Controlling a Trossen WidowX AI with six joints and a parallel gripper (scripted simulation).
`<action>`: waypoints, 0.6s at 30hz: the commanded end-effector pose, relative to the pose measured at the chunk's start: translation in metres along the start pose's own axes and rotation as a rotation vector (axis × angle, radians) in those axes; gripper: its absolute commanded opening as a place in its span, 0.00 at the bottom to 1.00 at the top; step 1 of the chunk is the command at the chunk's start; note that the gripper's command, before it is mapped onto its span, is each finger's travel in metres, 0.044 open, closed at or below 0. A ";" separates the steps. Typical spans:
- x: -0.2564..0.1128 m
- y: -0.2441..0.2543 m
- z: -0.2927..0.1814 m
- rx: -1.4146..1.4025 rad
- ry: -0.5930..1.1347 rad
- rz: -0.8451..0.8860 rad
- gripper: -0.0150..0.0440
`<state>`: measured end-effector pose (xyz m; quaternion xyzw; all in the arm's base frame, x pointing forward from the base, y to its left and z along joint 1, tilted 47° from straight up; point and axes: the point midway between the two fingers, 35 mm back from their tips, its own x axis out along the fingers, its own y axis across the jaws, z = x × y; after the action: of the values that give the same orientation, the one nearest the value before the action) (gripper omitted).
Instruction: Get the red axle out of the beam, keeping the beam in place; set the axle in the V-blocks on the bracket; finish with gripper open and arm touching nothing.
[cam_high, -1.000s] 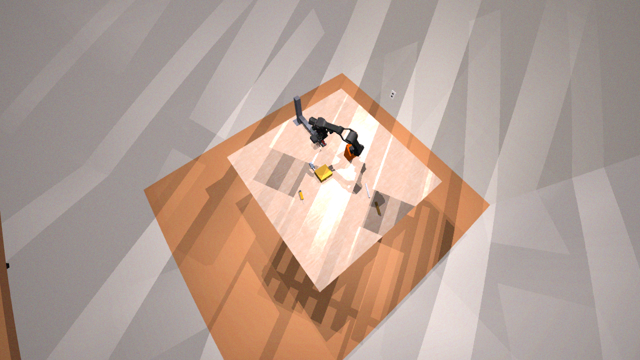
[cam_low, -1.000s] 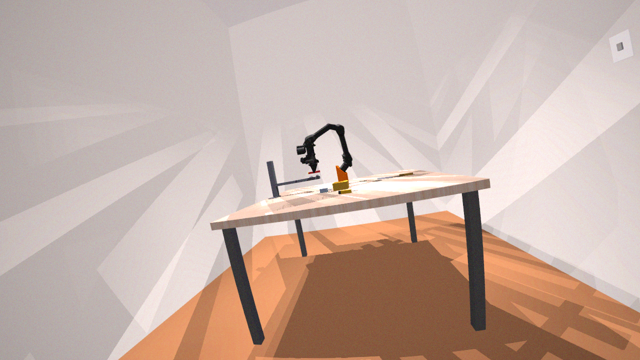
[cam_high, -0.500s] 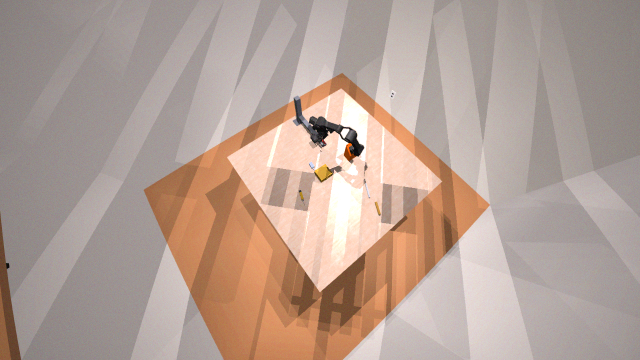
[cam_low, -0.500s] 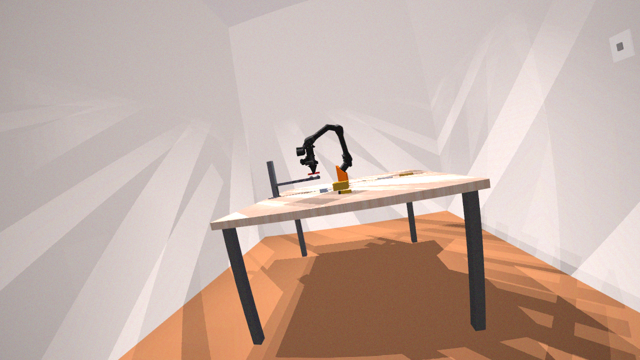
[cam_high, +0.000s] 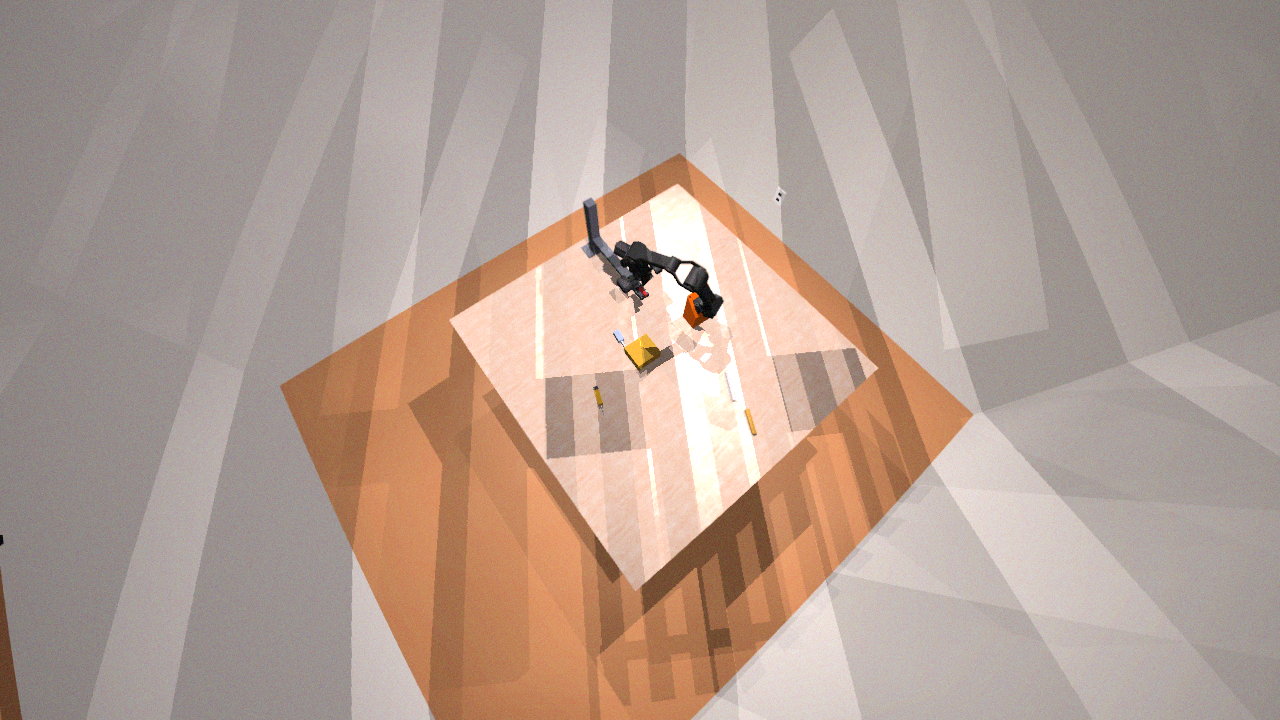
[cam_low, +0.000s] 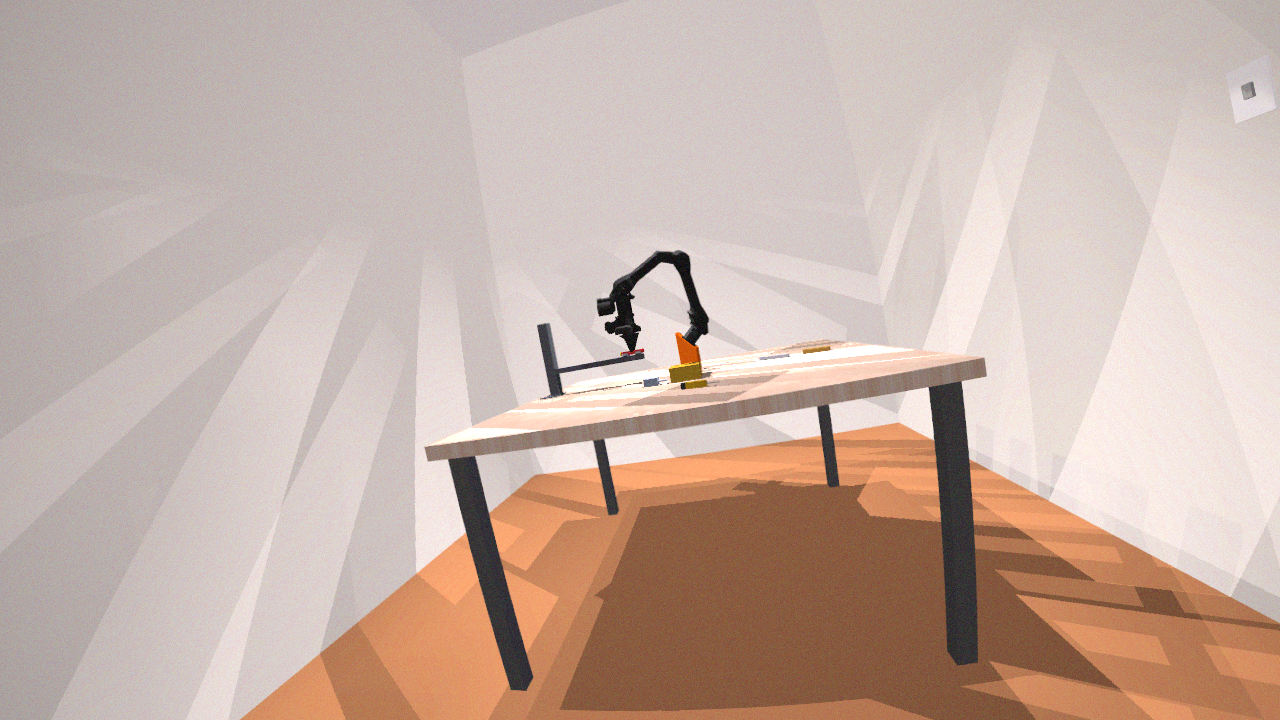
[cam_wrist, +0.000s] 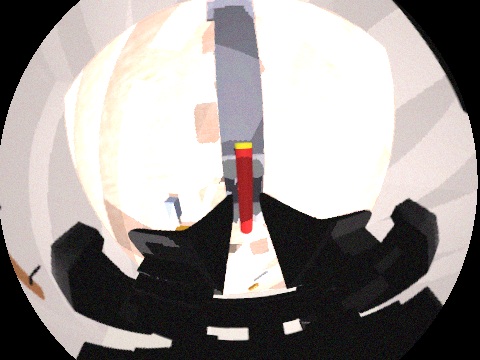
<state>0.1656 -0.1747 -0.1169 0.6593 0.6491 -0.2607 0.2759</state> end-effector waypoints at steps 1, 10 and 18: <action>0.000 0.000 0.000 0.000 0.000 -0.001 0.65; -0.009 0.000 0.000 -0.001 -0.001 0.003 1.00; -0.023 0.000 0.000 -0.001 -0.002 0.003 1.00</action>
<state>0.1649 -0.1849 -0.1059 0.6618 0.6475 -0.2613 0.2729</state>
